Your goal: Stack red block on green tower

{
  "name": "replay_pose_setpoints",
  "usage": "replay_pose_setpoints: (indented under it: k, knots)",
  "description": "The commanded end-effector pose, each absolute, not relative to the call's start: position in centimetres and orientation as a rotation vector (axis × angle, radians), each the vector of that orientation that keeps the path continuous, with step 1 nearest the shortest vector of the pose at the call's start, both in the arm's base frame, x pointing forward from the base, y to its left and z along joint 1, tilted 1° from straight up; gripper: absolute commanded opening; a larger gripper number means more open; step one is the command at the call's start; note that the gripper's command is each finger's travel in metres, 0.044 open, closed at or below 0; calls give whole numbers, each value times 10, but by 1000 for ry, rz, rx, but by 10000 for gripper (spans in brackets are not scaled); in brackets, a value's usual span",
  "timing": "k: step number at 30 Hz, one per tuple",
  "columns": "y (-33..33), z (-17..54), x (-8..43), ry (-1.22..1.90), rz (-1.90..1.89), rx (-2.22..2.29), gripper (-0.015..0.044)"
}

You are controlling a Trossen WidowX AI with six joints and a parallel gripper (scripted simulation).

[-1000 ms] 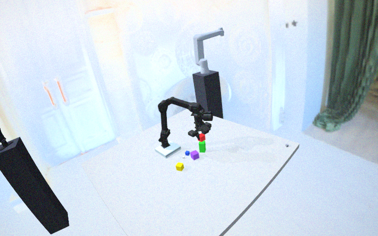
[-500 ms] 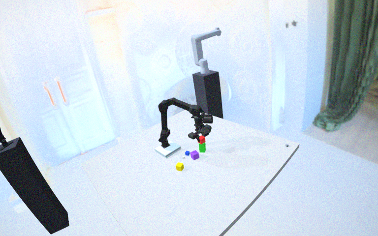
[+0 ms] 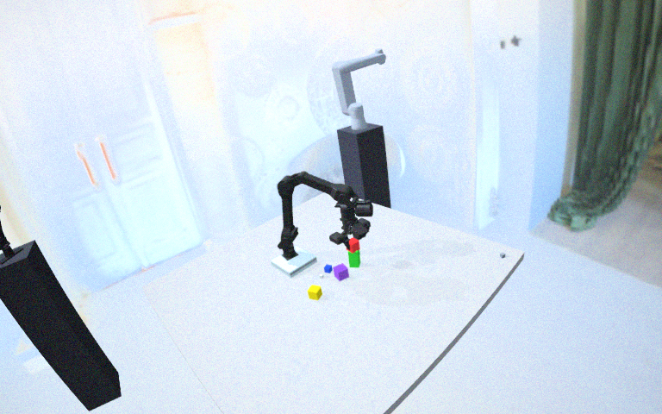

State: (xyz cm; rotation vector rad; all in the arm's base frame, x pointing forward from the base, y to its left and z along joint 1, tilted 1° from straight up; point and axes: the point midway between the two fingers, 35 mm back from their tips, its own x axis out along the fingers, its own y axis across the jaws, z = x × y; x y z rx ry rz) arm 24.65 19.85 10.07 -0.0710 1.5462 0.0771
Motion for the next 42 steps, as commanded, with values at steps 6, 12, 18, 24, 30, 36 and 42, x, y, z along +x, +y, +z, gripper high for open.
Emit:
replay_pose_setpoints:
  k: [6,12,18,24,30,36,42]
  knots:
    - [199,101,247,1546,77,-71,26]
    - [199,101,247,1546,77,-71,184]
    - [199,101,247,1546,77,-71,341]
    - [199,101,247,1546,77,-71,440]
    - [199,101,247,1546,77,-71,440]
    - [199,101,247,1546,77,-71,440]
    - [199,101,247,1546,77,-71,440]
